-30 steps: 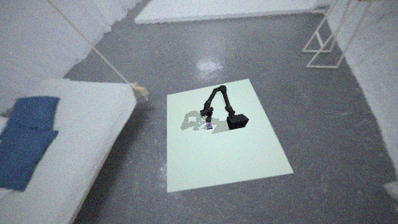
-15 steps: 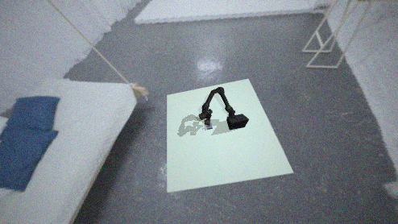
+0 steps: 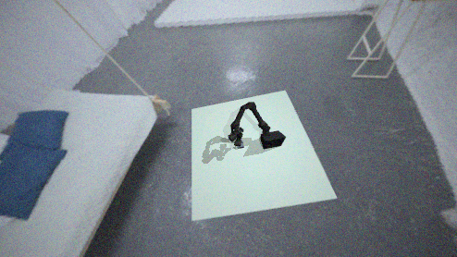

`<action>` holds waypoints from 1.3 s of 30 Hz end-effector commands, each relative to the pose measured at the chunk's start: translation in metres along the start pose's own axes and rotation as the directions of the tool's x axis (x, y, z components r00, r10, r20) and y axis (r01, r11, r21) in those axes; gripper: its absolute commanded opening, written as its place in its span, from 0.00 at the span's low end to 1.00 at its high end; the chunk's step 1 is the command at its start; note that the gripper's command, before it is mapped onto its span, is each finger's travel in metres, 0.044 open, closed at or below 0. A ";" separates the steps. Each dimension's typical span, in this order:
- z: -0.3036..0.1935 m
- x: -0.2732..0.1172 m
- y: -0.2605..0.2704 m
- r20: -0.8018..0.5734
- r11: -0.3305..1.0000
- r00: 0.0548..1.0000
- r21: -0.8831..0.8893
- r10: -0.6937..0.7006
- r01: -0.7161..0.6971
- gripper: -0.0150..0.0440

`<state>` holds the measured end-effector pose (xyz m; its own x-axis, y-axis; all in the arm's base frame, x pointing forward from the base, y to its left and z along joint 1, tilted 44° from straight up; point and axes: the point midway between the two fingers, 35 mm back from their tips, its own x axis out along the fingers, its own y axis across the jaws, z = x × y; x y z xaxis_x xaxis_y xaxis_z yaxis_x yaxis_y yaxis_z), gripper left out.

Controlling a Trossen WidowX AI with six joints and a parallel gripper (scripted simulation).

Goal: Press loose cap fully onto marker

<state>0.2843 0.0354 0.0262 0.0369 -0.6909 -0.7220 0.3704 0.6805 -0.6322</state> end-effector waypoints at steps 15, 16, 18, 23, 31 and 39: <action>-0.001 0.022 0.003 -0.009 1.000 1.000 0.003 -0.003 0.003 0.25; -0.001 0.024 0.003 -0.009 1.000 1.000 0.003 -0.003 0.003 0.25; -0.001 0.027 0.003 -0.009 1.000 1.000 0.003 -0.002 0.003 0.25; -0.001 0.035 0.003 -0.009 1.000 1.000 0.003 -0.003 0.003 0.25; -0.001 0.048 0.003 -0.008 1.000 1.000 0.003 -0.004 0.004 0.25; -0.002 0.061 0.003 -0.008 1.000 1.000 0.003 -0.005 0.005 0.25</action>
<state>0.2885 0.0118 -0.0050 0.0629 -0.6866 -0.7243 0.3637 0.6916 -0.6240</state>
